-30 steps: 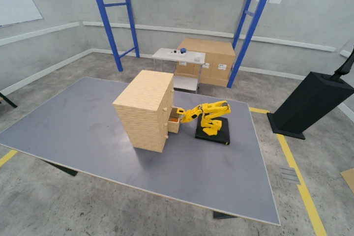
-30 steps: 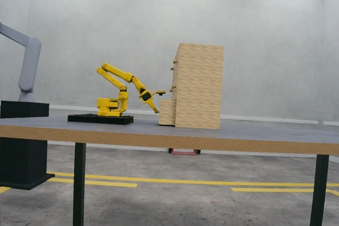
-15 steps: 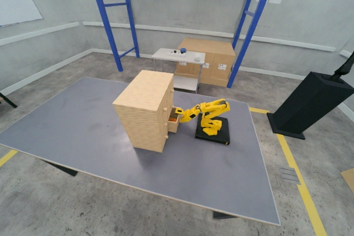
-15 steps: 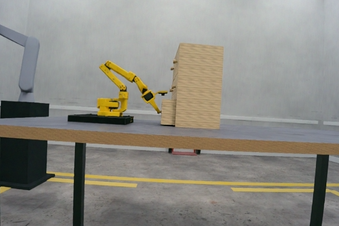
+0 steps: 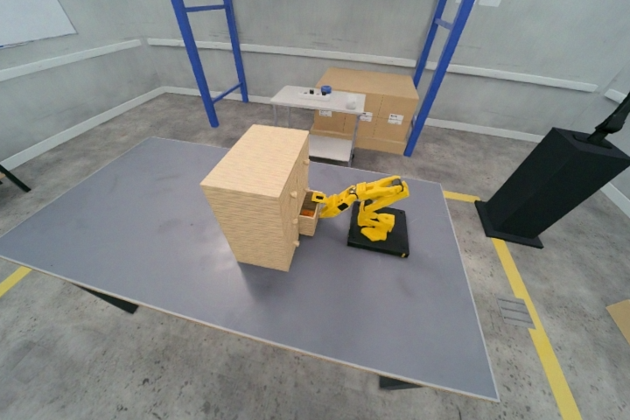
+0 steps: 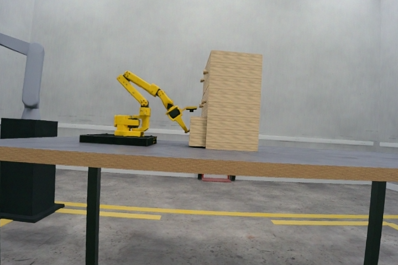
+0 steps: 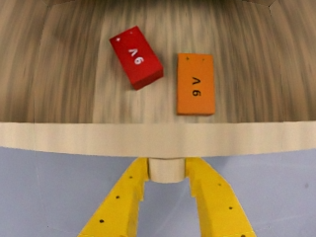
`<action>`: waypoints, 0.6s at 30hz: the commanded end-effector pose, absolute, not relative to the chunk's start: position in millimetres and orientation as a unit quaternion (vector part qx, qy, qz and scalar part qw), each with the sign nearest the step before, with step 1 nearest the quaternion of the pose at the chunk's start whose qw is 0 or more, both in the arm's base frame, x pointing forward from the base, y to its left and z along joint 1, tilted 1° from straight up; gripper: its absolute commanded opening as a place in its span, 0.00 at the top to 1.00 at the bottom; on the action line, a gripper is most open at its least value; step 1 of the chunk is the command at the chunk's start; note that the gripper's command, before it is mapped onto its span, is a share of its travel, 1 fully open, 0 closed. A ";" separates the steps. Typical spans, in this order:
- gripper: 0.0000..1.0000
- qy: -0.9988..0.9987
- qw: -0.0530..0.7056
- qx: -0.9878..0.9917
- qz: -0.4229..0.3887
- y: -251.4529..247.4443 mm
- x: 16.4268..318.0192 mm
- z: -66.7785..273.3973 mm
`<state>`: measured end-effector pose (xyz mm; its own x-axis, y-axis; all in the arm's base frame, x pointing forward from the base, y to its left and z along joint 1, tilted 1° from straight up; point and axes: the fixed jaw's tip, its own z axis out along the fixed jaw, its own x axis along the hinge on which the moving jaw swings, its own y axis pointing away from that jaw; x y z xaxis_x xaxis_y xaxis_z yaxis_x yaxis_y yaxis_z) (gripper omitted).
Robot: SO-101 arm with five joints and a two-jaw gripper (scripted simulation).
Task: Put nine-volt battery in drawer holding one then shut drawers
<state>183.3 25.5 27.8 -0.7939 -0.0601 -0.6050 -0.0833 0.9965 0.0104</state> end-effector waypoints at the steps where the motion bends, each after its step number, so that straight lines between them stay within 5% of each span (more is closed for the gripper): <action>1: 1.00 0.947 0.320 -0.039 0.015 24.0 184.5 27.9; 18: 1.00 0.947 0.319 -0.038 0.018 25.6 183.4 28.0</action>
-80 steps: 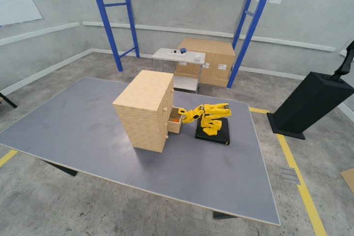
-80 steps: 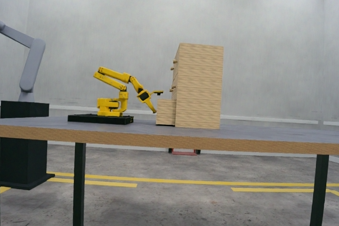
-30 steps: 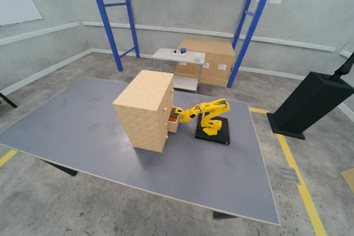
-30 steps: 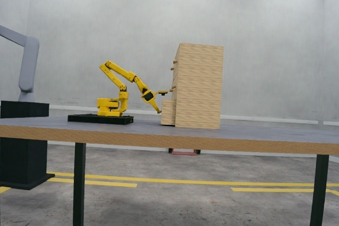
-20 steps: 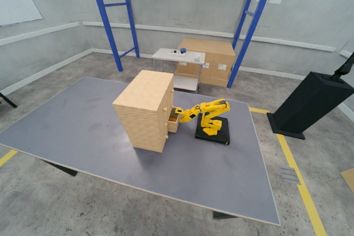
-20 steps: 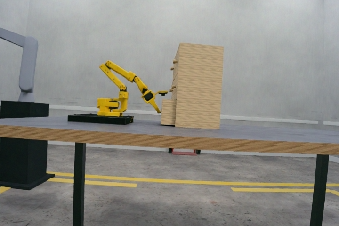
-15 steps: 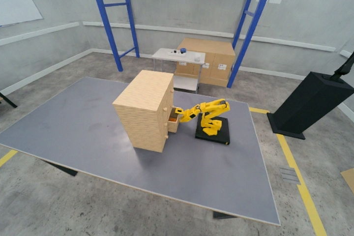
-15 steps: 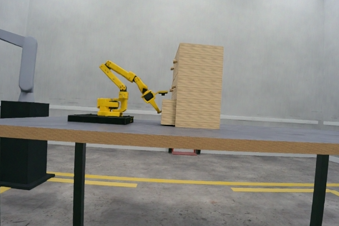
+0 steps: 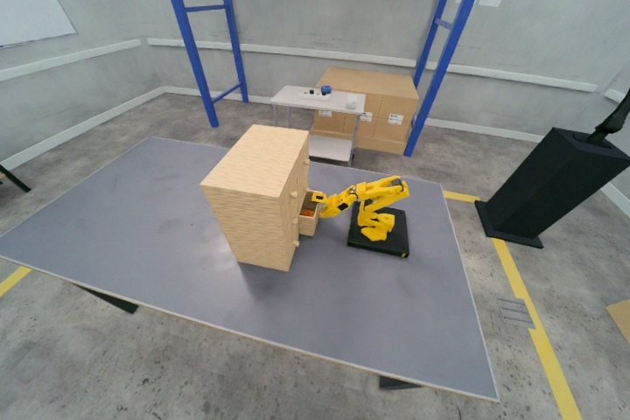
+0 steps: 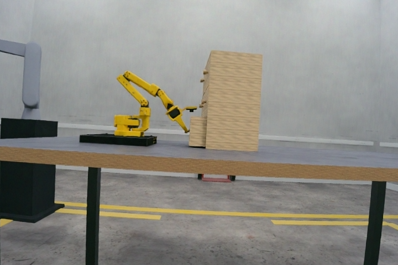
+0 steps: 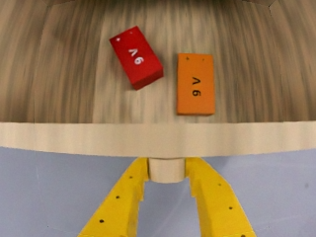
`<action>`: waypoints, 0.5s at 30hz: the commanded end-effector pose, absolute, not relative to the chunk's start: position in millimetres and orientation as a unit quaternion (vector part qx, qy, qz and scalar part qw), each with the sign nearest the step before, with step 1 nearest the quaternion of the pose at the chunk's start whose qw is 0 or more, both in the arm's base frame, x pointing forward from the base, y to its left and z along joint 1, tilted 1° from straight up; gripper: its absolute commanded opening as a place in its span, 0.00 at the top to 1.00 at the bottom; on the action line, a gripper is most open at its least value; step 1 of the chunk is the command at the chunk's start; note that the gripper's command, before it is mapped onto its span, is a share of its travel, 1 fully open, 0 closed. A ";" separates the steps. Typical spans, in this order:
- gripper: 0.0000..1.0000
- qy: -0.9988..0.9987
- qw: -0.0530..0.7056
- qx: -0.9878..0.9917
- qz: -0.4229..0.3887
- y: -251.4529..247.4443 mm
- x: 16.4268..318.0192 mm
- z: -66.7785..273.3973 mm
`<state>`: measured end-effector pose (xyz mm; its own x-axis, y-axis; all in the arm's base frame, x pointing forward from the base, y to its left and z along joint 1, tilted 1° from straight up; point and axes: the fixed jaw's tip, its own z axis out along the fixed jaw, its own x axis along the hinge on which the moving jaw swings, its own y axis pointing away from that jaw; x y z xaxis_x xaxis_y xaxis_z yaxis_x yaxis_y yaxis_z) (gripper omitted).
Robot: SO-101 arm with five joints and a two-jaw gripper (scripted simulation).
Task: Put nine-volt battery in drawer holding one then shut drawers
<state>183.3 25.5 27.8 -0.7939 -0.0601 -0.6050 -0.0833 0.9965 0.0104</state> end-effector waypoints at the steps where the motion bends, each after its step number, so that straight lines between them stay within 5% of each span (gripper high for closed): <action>1: 1.00 0.947 0.319 -0.038 0.018 25.6 183.4 28.0; 15: 0.90 0.947 0.319 -0.038 0.018 25.6 183.4 28.0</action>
